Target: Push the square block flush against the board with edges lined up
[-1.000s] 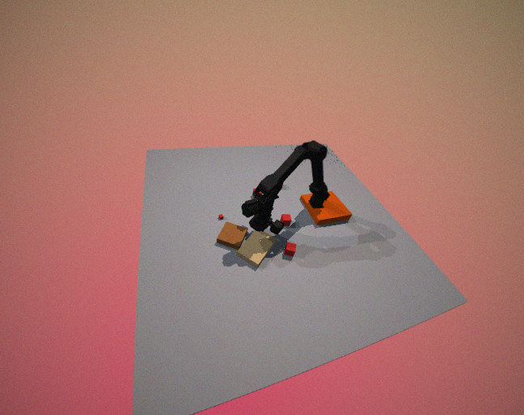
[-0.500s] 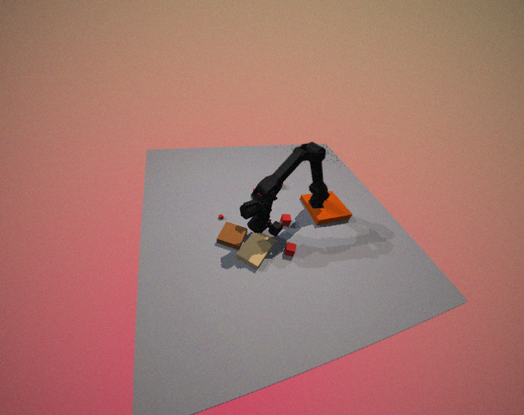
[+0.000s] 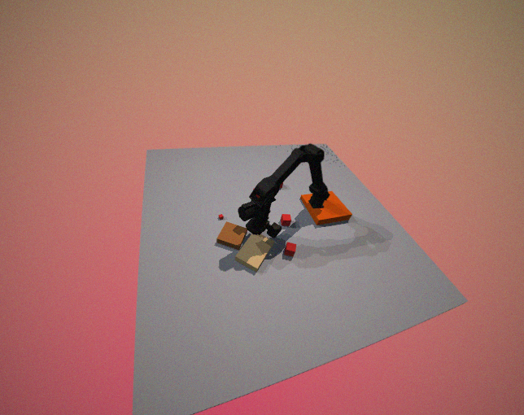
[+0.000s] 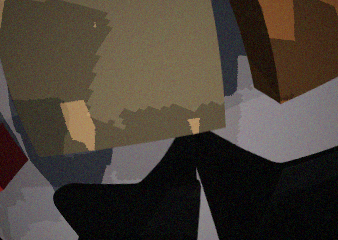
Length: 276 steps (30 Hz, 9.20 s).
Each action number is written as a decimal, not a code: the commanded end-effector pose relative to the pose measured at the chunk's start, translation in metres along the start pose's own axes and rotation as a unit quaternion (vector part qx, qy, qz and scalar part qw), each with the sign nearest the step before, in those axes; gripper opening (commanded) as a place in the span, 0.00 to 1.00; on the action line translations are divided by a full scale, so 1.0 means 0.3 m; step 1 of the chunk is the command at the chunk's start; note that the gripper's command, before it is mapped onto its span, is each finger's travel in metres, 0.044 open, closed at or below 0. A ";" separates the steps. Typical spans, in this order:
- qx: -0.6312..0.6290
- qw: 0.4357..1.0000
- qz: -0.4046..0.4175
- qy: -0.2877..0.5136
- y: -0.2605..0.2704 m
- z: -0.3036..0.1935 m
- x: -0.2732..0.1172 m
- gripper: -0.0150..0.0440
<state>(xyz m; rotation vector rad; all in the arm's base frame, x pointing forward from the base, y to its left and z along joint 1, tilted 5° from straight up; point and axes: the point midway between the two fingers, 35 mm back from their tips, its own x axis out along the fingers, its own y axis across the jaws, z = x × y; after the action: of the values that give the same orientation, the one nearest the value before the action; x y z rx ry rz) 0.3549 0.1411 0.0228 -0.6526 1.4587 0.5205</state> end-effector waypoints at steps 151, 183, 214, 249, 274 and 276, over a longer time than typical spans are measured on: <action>0.646 0.763 0.008 -0.001 0.370 0.145 0.001 0.25; 0.646 0.763 0.007 -0.002 0.293 0.163 0.000 0.25; 0.646 0.763 0.007 -0.002 0.231 0.182 -0.001 0.25; 0.646 0.764 0.008 0.000 0.380 0.157 -0.142 0.25; 0.386 0.922 0.006 -0.008 0.107 0.170 -0.181 0.25; 0.354 0.935 0.005 -0.008 0.076 0.167 -0.181 0.25</action>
<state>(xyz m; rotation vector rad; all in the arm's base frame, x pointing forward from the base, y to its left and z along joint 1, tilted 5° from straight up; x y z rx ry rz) 0.3642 0.2046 0.0720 0.0100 1.5037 -0.0862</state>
